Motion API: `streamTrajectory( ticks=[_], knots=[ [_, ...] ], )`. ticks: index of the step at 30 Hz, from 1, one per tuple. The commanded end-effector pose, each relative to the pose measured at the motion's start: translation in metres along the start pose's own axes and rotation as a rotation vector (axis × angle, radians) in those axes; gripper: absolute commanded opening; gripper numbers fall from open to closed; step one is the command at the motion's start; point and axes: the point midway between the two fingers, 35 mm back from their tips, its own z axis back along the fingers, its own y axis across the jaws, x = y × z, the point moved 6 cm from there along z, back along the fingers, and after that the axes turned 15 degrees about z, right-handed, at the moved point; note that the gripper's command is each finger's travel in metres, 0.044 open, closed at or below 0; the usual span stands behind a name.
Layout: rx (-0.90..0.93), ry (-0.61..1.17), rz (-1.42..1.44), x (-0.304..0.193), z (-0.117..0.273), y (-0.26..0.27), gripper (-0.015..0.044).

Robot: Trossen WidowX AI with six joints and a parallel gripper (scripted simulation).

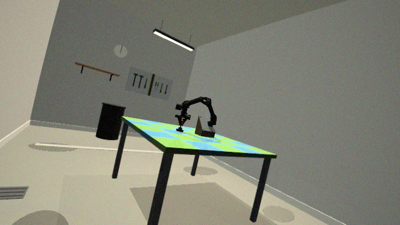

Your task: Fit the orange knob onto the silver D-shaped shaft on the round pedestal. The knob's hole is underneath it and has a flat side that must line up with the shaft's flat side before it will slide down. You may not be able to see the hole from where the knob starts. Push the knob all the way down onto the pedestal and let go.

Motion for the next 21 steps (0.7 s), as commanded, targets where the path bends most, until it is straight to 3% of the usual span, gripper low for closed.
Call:
streamTrajectory(
  ticks=[1, 21],
  knots=[
    [-0.001, 0.001, 0.082, -0.0021, -0.0017, -0.0021, 0.0000],
    [-0.001, 0.001, 0.082, 0.0004, -0.0017, 0.0007, 0.0000]
  ],
)
